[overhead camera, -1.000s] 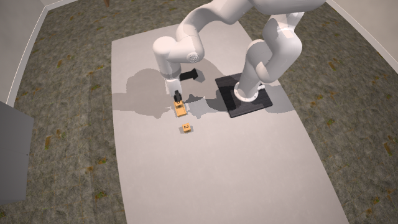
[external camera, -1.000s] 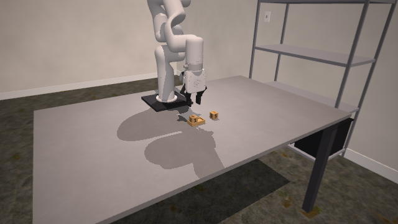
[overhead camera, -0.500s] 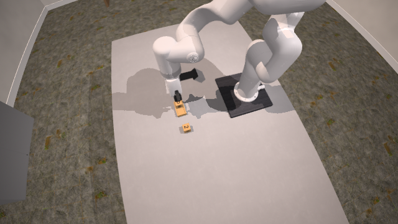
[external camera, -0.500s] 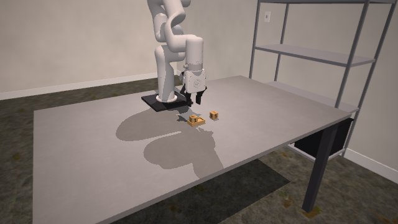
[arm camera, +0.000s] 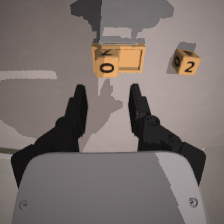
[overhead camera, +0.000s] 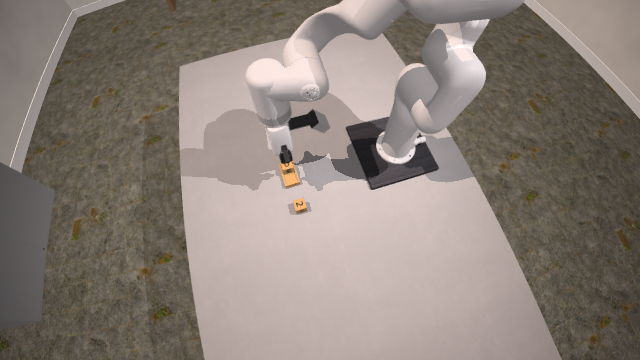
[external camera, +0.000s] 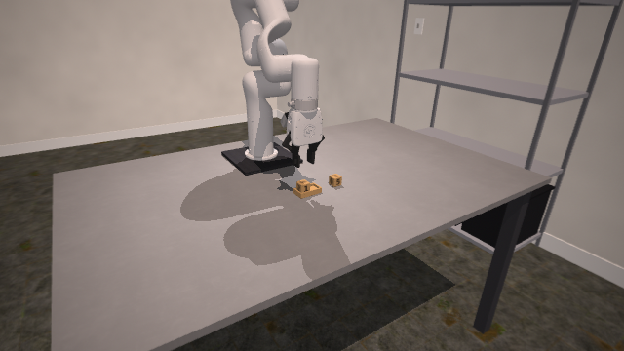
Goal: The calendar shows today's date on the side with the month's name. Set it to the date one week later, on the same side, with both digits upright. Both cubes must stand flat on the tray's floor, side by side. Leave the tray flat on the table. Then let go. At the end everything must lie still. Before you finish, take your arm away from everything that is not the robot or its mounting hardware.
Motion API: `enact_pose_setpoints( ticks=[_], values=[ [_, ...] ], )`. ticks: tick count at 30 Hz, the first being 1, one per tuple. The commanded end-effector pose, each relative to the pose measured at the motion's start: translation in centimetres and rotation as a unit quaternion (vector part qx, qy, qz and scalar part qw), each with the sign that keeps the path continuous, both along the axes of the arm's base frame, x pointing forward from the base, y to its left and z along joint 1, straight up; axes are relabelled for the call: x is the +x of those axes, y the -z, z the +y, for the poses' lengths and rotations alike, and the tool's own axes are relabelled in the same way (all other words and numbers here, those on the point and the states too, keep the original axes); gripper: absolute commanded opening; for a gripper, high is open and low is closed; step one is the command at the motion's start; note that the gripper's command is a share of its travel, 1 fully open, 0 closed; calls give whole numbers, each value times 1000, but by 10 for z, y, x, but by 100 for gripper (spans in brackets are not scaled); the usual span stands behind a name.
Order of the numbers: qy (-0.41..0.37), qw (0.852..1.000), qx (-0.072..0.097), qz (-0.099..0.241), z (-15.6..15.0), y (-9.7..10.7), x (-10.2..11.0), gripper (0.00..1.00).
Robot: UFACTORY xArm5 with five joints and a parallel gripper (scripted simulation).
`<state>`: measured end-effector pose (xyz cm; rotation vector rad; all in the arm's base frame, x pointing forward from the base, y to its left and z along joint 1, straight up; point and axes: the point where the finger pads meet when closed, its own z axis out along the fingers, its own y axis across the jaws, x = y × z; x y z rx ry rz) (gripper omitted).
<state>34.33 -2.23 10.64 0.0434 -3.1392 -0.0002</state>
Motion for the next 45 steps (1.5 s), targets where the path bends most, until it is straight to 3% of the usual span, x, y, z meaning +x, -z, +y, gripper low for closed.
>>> enact_pose_setpoints(
  ticks=[1,45],
  values=[
    [0,1000,0,-2,0,0,1,49],
    [0,1000,0,-2,-1,45,1,49]
  ],
)
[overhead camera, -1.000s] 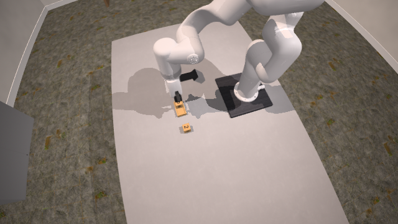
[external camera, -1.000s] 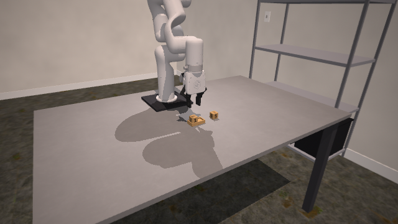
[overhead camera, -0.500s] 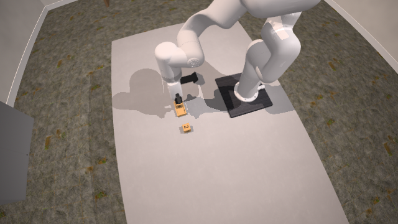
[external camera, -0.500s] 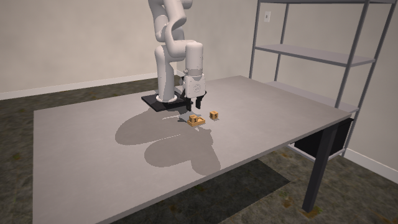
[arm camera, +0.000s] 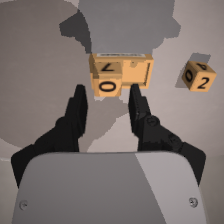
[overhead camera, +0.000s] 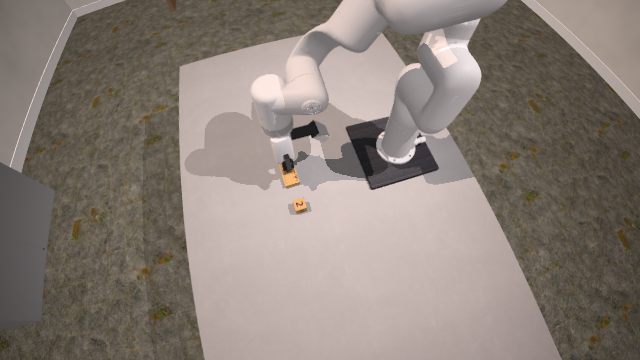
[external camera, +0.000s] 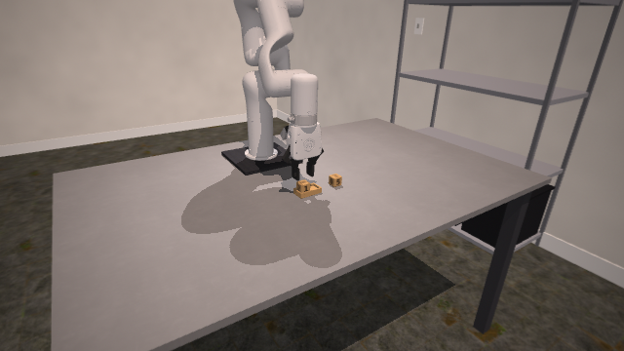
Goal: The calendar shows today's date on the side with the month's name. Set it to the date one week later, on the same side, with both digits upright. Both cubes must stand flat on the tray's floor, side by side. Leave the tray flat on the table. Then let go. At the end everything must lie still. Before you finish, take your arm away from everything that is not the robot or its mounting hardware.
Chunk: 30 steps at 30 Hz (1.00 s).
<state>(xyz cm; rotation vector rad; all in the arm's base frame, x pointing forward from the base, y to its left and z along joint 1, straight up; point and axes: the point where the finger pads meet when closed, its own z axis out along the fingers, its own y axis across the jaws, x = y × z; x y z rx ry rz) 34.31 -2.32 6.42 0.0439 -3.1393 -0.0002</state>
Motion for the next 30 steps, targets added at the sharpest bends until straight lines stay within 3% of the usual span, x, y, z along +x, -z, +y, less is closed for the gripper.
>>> enact_pose_setpoints(
  ticks=[1,30],
  values=[
    [0,1000,0,-1,0,4,1,49],
    [0,1000,0,-1,0,8,1,49]
  ],
)
